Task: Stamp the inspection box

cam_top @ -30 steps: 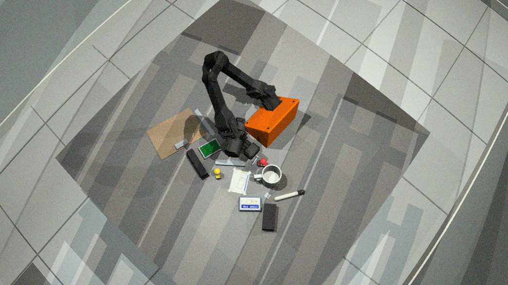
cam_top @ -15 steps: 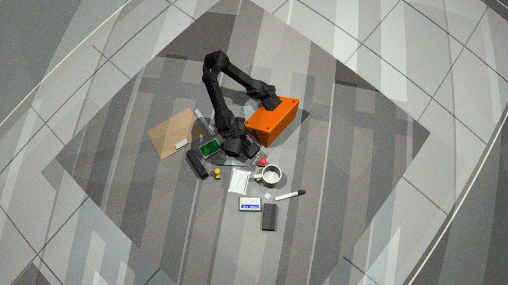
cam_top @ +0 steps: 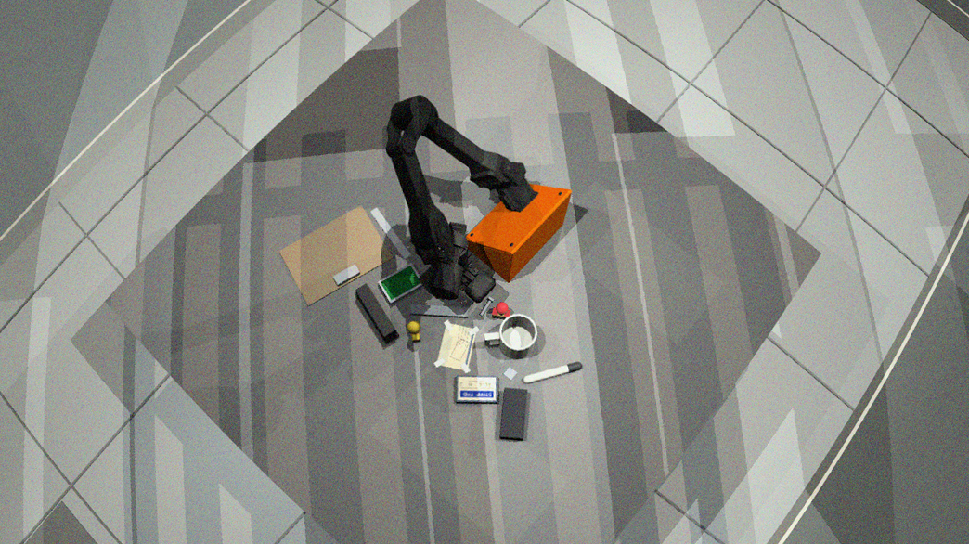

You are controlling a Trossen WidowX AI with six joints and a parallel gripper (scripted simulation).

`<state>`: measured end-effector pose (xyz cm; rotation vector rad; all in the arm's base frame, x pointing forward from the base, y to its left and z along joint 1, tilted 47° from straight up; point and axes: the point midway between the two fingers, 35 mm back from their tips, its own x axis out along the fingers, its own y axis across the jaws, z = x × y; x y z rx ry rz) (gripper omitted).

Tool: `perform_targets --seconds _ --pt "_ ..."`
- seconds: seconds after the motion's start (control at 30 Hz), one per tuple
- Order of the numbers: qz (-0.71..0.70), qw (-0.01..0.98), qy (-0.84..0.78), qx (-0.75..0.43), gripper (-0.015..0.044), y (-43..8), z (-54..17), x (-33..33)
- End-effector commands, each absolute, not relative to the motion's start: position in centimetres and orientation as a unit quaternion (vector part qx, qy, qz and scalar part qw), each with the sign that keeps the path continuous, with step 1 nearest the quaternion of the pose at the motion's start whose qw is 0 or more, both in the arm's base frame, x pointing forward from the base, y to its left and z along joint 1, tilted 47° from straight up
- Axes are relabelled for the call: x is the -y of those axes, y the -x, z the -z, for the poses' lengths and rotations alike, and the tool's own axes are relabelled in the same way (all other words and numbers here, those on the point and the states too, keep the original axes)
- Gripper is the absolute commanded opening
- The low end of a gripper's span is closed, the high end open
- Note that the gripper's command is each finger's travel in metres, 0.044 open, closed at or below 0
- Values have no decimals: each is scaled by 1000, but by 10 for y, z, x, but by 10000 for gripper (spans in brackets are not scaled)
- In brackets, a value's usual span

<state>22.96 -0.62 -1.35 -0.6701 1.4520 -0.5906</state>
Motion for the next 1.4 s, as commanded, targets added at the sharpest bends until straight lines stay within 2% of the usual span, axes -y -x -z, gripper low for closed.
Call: perform_targets --seconds 0.0,1.37 --pt "262 660 292 -641 0 -231 12 4" --pt "260 661 290 -642 0 -231 -1 -11"
